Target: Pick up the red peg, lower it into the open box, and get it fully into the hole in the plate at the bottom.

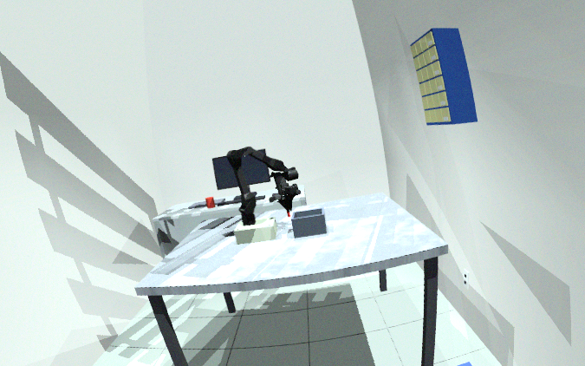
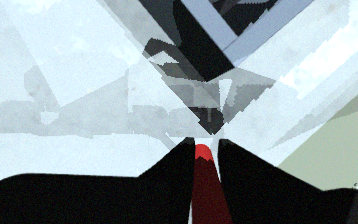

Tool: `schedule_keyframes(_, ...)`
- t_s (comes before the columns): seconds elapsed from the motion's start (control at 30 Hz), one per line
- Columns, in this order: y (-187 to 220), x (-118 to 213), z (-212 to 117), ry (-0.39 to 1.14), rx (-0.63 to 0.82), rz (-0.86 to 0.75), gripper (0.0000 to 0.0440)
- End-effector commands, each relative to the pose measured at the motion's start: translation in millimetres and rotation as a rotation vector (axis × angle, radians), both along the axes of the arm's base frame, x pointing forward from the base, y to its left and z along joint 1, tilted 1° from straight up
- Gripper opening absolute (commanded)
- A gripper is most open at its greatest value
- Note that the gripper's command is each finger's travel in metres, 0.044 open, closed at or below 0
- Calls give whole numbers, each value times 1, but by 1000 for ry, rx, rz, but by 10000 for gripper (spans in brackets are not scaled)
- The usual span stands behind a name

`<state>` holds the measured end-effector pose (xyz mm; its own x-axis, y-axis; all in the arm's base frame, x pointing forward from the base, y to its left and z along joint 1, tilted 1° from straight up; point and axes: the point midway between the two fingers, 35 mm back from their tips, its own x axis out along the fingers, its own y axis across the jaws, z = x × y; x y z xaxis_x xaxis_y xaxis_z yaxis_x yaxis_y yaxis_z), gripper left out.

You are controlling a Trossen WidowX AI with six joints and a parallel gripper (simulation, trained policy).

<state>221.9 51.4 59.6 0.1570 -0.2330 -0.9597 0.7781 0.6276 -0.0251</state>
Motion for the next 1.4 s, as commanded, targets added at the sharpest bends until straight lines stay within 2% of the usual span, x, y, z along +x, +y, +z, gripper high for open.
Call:
schedule_keyframes(0.0, -6, 8, 10, -18, -11, 2, 0)
schedule_keyframes(0.4, -36, 40, 39, -52, -35, -29, 0)
schedule_keyframes(0.7, -69, 58, 47, -53, -29, -84, 0)
schedule_keyframes(1.03, -106, 77, 44, -59, -14, -152, 0)
schedule_keyframes(1.37, -133, 89, 28, -46, 15, -200, 0)
